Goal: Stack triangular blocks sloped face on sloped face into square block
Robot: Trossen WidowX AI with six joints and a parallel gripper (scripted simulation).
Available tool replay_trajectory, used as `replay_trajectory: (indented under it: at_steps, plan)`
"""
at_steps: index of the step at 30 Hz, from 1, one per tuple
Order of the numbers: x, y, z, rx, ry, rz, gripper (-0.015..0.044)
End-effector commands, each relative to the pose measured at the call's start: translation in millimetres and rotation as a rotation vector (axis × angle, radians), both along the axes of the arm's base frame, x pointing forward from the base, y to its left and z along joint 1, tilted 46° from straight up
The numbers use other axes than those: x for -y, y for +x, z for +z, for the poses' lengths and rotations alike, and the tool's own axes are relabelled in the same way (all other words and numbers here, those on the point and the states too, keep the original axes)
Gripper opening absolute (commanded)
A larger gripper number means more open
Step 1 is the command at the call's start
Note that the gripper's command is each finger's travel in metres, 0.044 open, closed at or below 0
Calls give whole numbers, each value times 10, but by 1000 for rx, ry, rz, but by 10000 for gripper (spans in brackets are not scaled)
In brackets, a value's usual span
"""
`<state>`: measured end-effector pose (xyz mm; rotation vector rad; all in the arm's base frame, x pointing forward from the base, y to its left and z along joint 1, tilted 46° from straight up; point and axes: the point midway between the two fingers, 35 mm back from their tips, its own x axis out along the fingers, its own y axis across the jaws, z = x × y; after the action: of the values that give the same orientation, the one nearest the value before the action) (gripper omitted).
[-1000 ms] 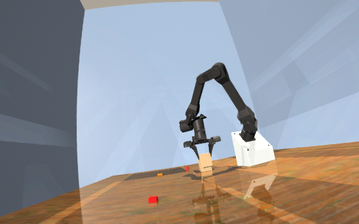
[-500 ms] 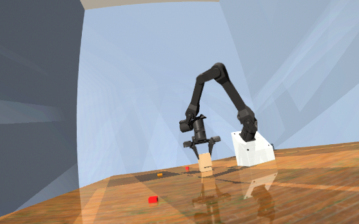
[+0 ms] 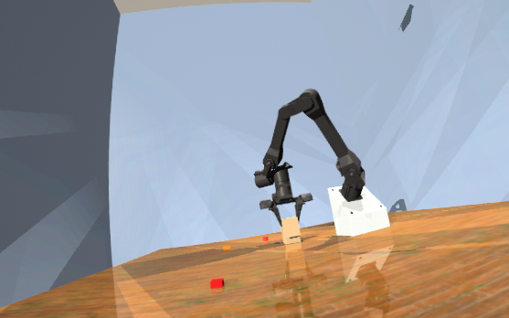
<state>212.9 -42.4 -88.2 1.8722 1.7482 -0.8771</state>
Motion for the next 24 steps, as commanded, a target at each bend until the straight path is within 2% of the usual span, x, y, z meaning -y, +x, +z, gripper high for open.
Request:
replay_trajectory:
  at_steps: [1, 24]
  plan:
    - [-4, 5, -2, 9, 3, -1, 0]
    - [-63, 3, -139, 9, 4, -1, 0]
